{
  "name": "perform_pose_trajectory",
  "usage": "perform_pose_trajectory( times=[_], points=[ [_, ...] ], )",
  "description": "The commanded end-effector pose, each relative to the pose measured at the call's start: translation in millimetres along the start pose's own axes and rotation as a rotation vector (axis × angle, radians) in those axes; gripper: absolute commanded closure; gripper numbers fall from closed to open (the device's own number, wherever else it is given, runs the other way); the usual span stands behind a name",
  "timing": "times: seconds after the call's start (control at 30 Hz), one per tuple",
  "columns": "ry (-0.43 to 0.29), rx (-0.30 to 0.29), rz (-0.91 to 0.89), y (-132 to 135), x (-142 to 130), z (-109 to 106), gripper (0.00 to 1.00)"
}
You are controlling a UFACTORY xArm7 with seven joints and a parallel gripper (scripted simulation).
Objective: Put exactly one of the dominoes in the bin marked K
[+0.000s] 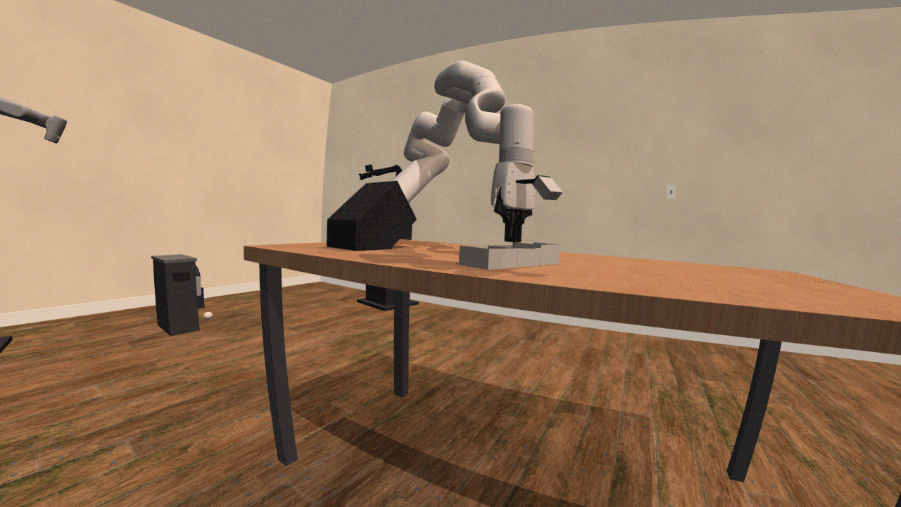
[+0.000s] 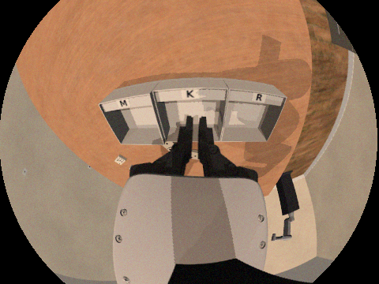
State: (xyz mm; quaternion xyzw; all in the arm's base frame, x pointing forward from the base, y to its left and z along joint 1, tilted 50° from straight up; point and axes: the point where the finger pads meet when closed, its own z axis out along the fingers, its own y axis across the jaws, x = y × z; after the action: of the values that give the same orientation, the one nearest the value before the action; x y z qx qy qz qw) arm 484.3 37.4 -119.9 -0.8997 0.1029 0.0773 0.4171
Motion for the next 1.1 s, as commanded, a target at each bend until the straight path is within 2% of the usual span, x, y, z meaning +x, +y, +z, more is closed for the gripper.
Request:
perform_pose_trajectory(
  times=[0.0,0.23,1.07],
  points=[
    [0.004,-0.001,0.0,1,2,13,0.93],
    [0.004,-0.001,0.0,1,2,31,0.93],
    [0.004,-0.001,0.0,1,2,32,0.93]
  ],
)
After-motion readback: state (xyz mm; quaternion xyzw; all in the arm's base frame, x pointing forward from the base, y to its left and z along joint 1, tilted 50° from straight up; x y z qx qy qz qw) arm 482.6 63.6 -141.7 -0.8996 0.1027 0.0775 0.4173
